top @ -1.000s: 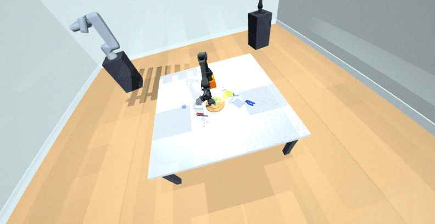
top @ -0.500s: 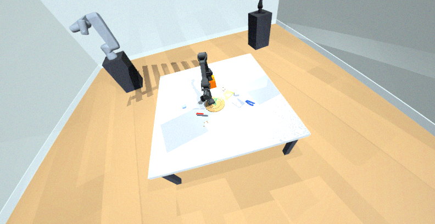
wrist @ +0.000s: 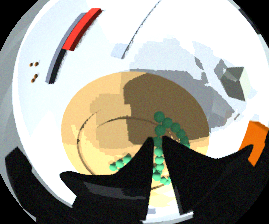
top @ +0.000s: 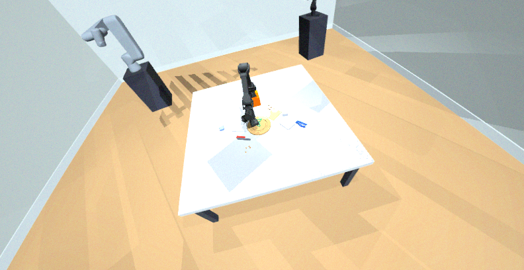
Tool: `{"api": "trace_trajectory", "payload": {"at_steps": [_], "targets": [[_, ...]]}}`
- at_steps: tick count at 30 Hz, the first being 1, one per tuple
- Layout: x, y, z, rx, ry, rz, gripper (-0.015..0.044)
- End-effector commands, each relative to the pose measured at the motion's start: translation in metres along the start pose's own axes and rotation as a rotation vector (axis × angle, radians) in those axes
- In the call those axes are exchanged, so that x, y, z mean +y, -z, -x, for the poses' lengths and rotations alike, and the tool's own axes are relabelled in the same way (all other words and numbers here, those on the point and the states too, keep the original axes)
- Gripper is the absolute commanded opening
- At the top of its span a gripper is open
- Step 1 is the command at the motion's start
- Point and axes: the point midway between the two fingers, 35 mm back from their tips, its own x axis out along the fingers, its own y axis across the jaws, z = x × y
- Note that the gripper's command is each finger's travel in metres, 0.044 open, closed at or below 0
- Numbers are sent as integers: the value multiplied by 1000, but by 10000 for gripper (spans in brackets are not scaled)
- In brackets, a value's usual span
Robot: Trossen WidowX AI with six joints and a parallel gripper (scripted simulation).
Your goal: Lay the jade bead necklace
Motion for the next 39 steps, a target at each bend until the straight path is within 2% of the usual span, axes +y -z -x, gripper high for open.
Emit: {"api": "trace_trajectory", "payload": {"at_steps": [1,39], "targets": [[0,0,0,0,0,0,0],[21,-29,-2,-2,6,-5,0]]}}
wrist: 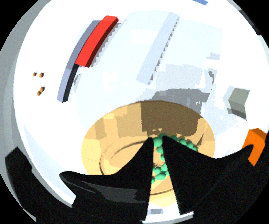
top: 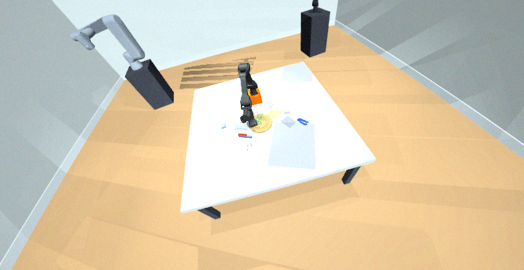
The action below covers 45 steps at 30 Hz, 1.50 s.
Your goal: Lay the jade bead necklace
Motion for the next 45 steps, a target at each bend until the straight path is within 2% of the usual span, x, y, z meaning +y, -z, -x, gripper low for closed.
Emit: {"api": "trace_trajectory", "payload": {"at_steps": [1,5,22,43,45], "targets": [[-2,0,-6,0,11,5,0],[-2,0,-6,0,11,5,0],[-1,0,-1,2,7,0,440],[-1,0,2,0,11,5,440],[-2,5,4,1,11,60,387]]}}
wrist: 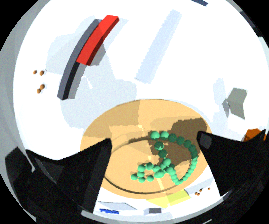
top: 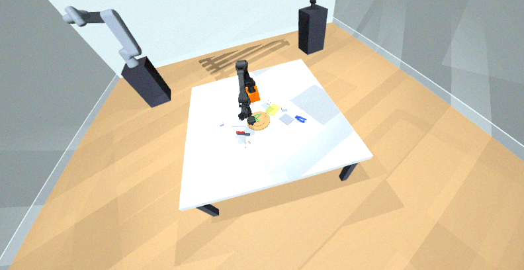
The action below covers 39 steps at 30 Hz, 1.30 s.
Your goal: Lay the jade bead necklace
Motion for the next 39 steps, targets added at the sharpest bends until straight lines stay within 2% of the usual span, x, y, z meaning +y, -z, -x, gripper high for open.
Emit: {"api": "trace_trajectory", "payload": {"at_steps": [1,10,13,15,39], "targets": [[-3,10,4,-2,3,116,361],[-26,72,26,4,2,896,125],[-36,89,30,6,2,1139,120],[-38,93,31,7,2,1192,120],[-35,92,13,-4,-7,1189,120]]}}
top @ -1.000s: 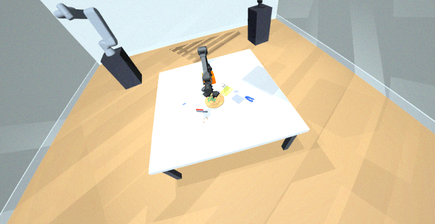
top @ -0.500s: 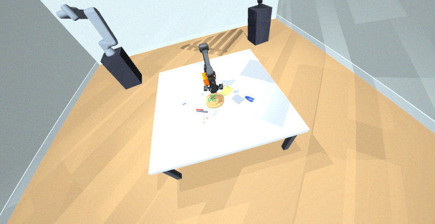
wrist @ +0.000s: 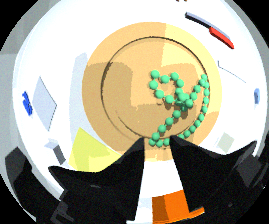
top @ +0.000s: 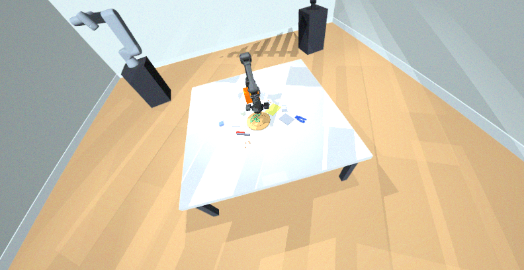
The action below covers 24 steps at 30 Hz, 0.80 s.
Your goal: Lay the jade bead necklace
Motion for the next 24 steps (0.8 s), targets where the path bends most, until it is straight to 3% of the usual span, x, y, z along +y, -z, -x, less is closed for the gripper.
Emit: {"api": "trace_trajectory", "payload": {"at_steps": [1,16,24], "targets": [[-1,4,-9,18,3,1,120],[-2,9,-28,30,4,4,120],[-1,4,-23,12,3,3,67]]}}
